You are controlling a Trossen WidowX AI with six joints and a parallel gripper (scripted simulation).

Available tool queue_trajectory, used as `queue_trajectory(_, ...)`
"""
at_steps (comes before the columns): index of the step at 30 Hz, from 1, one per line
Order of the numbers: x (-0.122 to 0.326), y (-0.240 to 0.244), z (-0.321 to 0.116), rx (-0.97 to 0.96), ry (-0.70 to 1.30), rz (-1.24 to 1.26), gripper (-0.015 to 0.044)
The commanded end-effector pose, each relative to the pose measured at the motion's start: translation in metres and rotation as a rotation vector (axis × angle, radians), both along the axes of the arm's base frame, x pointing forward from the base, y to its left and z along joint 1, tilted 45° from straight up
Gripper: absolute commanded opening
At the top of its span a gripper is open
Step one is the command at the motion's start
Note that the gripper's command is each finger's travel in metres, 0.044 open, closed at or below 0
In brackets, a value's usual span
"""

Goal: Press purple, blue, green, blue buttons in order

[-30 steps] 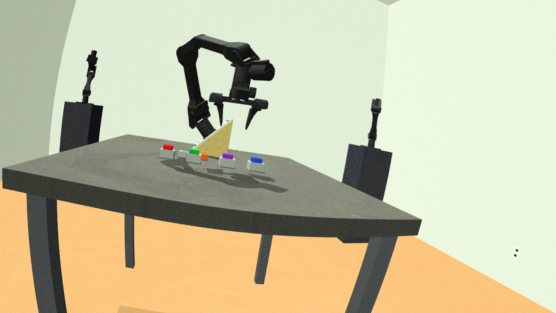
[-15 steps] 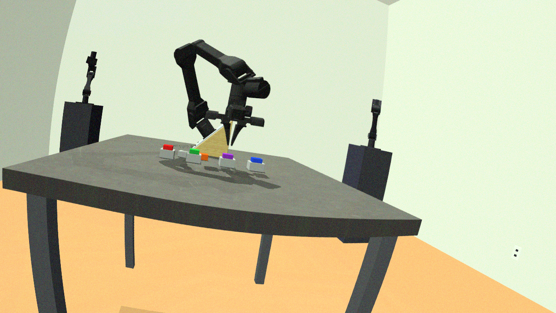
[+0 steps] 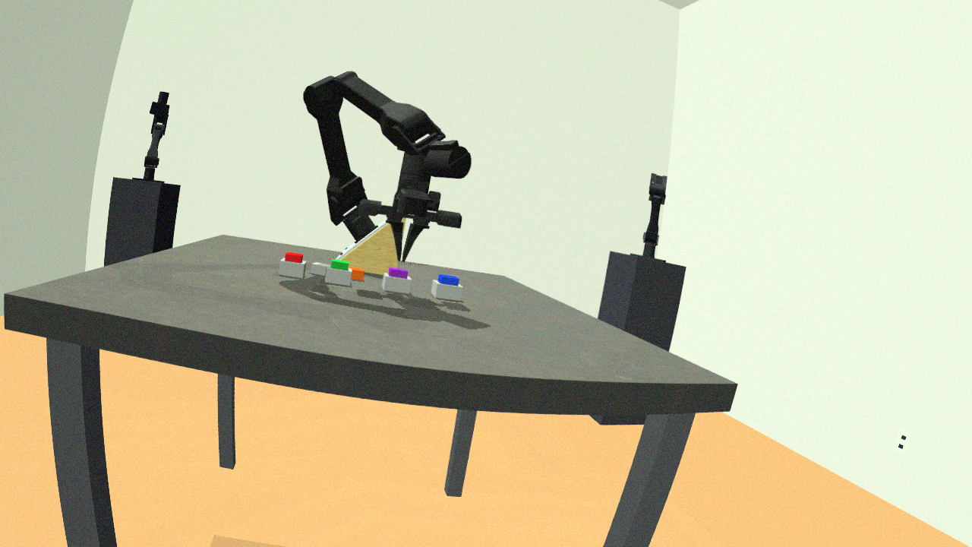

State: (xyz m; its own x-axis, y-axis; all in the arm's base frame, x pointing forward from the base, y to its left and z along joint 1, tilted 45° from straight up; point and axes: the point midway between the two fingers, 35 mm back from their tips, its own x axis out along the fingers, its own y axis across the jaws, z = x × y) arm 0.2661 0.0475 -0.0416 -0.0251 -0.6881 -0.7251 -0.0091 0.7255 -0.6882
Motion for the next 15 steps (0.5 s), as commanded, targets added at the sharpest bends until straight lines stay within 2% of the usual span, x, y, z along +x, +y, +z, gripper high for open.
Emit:
queue_trajectory(1, -0.002, -0.007, -0.005, -0.007, 0.006, 0.0, 0.002)
queue_trajectory(15, -0.003, -0.017, -0.015, -0.008, 0.006, 0.0, 0.002)
